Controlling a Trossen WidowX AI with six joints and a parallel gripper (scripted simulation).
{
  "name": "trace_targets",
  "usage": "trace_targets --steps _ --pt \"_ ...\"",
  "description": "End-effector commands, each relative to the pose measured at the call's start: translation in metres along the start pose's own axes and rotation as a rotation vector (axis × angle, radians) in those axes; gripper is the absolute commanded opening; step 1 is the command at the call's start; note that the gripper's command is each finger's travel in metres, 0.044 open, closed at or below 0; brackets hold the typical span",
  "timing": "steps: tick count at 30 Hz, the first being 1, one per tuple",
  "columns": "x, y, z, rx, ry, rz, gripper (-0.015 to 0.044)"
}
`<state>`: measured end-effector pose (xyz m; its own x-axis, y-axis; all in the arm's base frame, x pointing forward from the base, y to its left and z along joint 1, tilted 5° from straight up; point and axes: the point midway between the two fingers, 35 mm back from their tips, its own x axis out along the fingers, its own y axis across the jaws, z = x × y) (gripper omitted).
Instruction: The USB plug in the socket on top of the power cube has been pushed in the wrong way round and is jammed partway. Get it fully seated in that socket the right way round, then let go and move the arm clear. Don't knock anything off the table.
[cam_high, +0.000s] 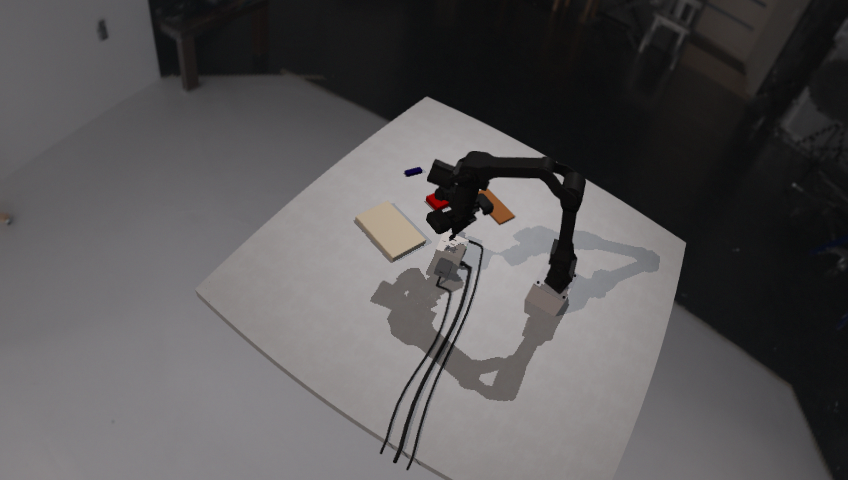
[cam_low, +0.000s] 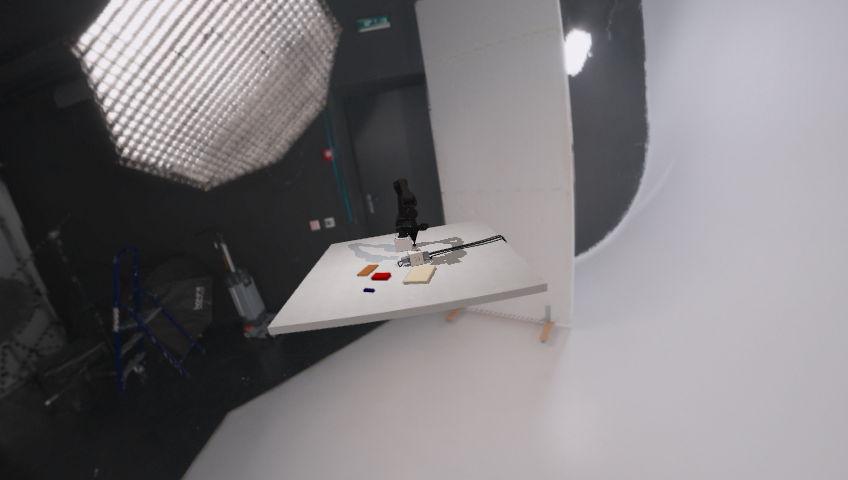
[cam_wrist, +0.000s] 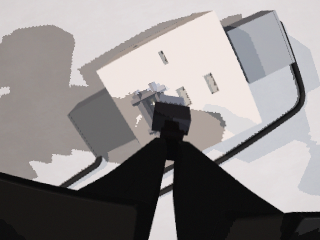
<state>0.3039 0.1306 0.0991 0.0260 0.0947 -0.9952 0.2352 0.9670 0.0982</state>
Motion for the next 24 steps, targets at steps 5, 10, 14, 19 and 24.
trace_targets --steps 5,10,14,19,24 --pt "0.0002 -0.0002 -0.0001 0.207 0.0 -0.001 0.0" --pt "0.0003 -0.0002 -0.0001 0.338 0.0 -0.001 0.0" --pt "0.0003 -0.0002 -0.0001 0.442 0.0 -0.001 0.0" --pt "0.0003 -0.0002 -0.0001 0.573 0.0 -0.001 0.0" --pt "0.0003 -0.0002 -0.0001 0.704 0.0 -0.001 0.0"
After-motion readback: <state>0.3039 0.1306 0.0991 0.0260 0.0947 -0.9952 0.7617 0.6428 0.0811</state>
